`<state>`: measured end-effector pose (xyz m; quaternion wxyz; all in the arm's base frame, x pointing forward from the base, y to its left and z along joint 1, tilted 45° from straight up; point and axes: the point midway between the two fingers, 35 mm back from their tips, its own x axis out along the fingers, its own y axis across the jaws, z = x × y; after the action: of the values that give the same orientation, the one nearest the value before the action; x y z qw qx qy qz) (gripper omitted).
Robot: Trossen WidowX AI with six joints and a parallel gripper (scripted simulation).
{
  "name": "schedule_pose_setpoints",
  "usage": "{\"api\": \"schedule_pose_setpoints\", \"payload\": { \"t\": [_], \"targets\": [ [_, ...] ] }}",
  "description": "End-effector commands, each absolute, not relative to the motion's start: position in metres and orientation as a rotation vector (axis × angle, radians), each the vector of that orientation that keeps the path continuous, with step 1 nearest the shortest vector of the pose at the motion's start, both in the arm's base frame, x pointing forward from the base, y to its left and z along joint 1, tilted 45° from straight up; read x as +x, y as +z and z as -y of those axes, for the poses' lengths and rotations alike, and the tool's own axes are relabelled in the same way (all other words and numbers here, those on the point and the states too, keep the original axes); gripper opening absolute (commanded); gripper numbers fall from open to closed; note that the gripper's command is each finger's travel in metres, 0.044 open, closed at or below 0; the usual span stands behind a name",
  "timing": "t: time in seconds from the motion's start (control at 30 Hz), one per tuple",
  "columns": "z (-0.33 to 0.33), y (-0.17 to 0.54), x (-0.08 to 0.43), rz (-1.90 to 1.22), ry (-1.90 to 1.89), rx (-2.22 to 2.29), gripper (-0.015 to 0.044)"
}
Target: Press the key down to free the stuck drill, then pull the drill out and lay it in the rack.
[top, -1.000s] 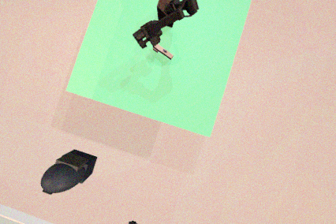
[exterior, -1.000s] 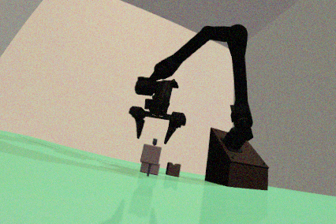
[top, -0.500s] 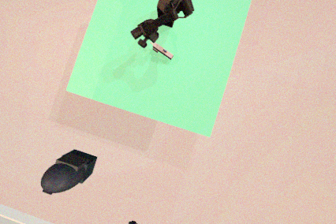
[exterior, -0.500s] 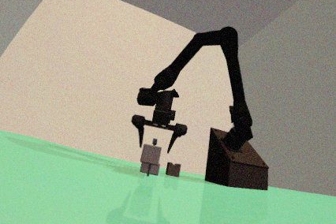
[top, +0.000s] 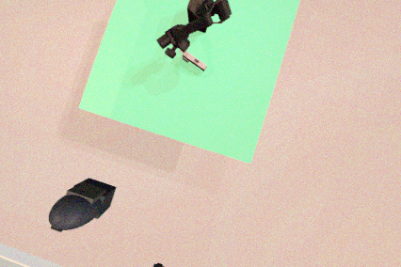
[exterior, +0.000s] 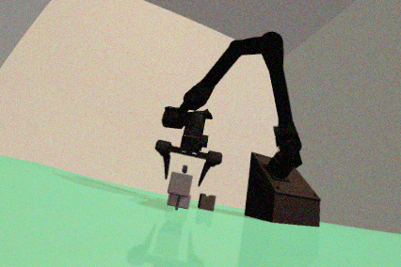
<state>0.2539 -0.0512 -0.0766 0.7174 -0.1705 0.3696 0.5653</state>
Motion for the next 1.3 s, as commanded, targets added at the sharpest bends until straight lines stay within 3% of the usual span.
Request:
{"api": "schedule_pose_setpoints", "payload": {
  "t": [0.0, 0.87, 1.27],
  "targets": [
    [0.043, -0.082, 0.254, -0.82, 1.256, -0.365, 0.044],
    [0.013, -0.098, 0.258, -0.816, 1.258, -0.361, 0.044],
    [0.016, -0.096, 0.26, -0.814, 1.256, -0.373, 0.0125]
  ]
}}
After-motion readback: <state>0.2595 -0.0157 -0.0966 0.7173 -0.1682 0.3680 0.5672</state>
